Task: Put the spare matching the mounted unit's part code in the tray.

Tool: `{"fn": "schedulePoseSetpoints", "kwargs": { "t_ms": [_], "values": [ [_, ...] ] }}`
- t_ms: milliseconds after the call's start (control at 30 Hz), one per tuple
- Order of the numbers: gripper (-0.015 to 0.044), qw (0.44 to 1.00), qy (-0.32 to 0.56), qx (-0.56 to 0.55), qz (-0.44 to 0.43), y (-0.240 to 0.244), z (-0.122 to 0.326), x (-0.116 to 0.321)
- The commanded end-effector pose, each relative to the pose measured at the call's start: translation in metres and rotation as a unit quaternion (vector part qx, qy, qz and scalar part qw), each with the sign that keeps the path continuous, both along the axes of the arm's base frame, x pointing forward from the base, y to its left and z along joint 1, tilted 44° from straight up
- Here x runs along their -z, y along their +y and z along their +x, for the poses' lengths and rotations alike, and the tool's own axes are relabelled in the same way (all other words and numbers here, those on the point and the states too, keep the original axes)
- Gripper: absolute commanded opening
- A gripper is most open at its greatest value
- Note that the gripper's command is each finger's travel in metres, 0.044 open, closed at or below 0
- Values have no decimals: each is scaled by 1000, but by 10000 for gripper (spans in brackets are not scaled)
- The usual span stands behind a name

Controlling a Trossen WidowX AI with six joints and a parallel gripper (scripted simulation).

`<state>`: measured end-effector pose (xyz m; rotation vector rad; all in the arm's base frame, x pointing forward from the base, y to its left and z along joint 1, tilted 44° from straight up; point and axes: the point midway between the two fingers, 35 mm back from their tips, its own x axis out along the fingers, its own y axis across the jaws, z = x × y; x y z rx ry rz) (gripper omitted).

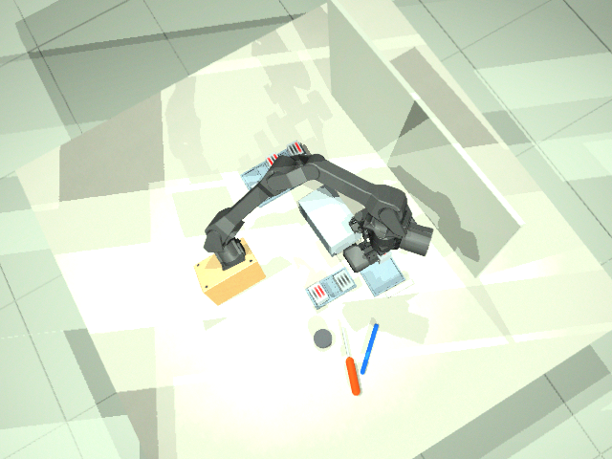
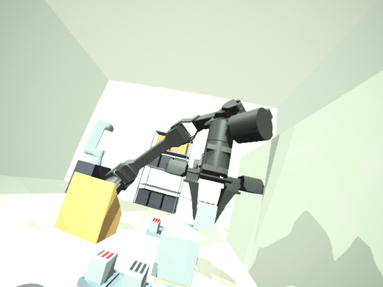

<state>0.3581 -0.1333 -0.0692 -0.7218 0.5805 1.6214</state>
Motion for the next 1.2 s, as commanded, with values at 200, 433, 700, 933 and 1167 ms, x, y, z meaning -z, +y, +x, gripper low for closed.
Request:
{"fn": "schedulePoseSetpoints", "kwargs": {
  "t_ms": [200,433,700,933,1167],
  "values": [
    [0,1000,-6,-6,-2,3,3,8],
    [0,1000,-6,-6,-3,8,4,14],
    [0,1000,-6,-6,-3,13,4,21],
    [0,1000,-6,-6,-3,18,4,27],
    [0,1000,-6,-6,-3,23,4,32]
  ]
}}
